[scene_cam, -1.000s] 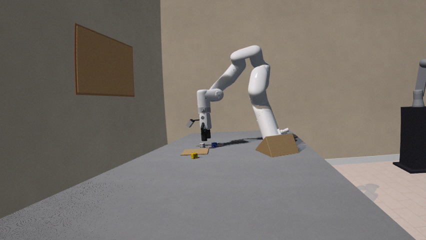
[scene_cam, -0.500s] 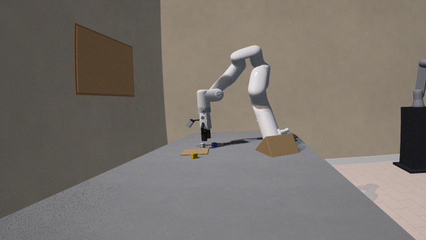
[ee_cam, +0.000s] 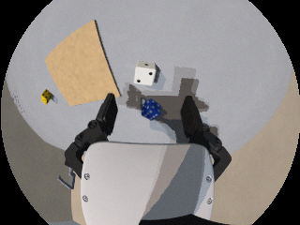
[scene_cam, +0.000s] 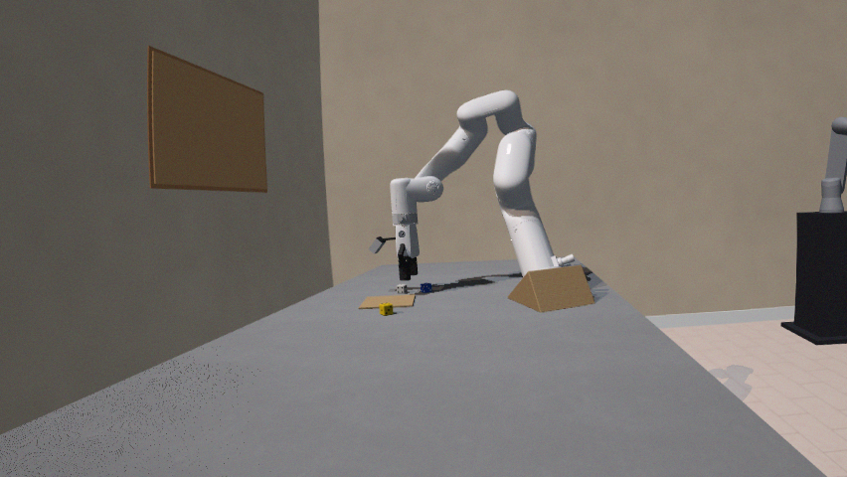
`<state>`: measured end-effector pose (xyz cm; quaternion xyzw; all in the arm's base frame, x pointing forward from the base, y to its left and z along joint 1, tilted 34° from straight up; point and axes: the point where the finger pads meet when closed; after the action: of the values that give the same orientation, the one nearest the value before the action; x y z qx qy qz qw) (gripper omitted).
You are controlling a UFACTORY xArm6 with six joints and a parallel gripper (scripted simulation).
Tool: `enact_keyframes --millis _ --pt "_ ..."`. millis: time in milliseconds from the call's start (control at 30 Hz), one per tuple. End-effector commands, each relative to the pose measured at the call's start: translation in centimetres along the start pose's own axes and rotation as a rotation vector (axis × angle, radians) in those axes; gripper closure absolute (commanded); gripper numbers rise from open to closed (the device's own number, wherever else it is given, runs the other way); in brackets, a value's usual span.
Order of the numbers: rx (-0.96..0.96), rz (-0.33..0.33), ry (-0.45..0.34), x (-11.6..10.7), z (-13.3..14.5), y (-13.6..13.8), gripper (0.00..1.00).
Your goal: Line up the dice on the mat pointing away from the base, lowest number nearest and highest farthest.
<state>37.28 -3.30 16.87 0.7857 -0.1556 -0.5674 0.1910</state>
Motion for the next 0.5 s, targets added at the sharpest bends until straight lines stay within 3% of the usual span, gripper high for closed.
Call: enact_keyframes --millis 0,467 --pt "0.001 0.0 0.003 -0.1 -1.2 -0.3 0.0" --pt "0.001 0.0 0.003 -0.1 -6.6 -1.6 0.0"
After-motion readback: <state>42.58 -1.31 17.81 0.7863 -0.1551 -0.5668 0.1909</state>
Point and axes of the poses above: the point where the finger pads meet when closed, its own x axis out along the fingers, its own y axis across the jaws, z = x × y, and after that the axes turned 6 degrees about x, right-handed
